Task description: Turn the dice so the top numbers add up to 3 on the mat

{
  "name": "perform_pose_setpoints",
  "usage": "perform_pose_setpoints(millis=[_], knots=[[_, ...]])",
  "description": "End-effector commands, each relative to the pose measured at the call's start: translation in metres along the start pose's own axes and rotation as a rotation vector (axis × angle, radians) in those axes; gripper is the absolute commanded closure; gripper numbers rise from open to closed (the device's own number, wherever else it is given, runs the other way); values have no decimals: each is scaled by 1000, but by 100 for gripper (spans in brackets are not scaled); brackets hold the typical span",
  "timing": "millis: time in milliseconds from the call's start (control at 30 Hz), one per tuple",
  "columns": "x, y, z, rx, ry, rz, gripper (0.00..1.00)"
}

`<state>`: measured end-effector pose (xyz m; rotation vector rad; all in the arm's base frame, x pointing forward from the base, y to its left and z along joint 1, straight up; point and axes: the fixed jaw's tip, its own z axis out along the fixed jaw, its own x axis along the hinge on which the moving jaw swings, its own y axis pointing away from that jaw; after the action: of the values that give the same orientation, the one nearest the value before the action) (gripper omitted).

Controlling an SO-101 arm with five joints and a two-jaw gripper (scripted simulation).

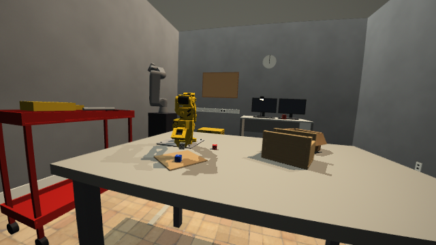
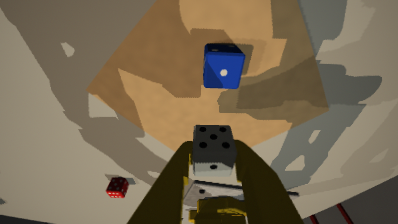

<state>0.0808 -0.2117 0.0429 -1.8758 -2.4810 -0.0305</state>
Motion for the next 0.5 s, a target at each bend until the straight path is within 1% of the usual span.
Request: perform_pose_setpoints(millis=[0,33,67,467], knots=[[0,-3,-2,-2,-13,20,100],[0,-3,-2,-2,-13,20,100],[-1,-8,-6,-4,-41,38,100],[-1,-8,-6,-4,-41,38,100]])
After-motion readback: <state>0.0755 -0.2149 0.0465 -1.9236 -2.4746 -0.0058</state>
